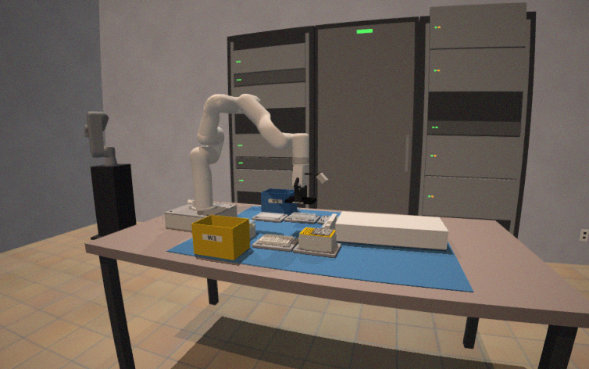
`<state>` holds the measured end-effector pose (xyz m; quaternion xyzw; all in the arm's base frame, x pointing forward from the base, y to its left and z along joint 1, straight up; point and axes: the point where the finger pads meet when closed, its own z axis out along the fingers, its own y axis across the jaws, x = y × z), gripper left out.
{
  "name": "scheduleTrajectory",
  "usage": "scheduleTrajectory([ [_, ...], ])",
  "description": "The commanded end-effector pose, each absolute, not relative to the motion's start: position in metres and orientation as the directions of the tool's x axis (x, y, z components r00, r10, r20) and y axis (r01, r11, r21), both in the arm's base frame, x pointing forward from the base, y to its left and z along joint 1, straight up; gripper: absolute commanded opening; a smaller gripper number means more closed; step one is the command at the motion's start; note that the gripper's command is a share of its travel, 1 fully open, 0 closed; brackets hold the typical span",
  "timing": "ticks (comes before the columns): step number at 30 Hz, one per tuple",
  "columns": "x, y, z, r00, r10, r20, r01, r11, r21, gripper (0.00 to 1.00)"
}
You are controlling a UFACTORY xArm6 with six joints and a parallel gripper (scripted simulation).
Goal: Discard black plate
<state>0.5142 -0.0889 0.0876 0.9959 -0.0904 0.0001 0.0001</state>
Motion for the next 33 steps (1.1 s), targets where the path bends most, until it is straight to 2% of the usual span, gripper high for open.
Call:
scheduleTrajectory([
  [1, 0.508, -0.097, 0.09, 0.984, -0.18, 0.006, -0.18, -0.984, 0.0, 0.0],
  [33, 0.455, -0.151, 0.089, 0.984, -0.18, 0.005, -0.18, -0.984, 0.0, 0.0],
])
